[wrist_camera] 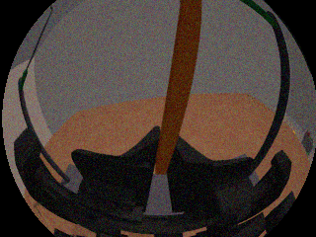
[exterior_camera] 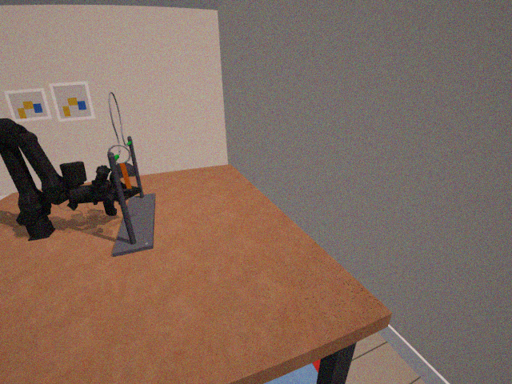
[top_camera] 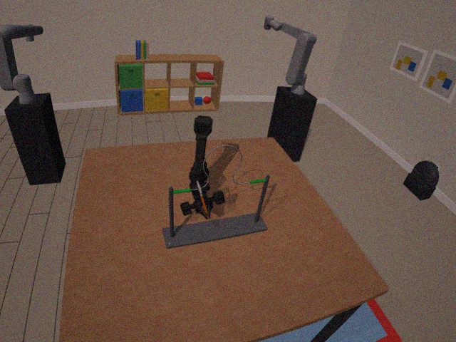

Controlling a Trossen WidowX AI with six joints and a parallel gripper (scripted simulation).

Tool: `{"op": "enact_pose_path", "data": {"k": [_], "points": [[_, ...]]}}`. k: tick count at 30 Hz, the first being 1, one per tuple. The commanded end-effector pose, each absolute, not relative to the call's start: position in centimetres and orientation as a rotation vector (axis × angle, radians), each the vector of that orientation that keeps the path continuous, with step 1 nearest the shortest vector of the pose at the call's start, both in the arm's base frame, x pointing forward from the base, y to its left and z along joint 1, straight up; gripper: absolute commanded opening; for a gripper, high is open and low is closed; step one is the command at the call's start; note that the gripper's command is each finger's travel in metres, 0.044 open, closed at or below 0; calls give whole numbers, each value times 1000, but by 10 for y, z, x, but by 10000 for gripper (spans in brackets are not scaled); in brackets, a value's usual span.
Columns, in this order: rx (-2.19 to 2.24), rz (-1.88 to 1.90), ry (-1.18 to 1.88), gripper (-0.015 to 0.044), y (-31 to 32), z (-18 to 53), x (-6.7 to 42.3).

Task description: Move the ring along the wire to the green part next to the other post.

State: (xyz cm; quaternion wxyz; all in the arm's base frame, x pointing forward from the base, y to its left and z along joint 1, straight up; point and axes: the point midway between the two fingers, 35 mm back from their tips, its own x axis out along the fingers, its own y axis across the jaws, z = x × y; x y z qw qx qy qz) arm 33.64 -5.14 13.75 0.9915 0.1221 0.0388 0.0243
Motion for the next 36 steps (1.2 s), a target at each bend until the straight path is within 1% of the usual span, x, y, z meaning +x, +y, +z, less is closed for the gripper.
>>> {"op": "enact_pose_path", "data": {"k": [1,16,36], "points": [[310,52,77,-150,-40,141,335],[539,86,154,-150,-3,159,325],[899,232,410,-150,39,209,286]]}}
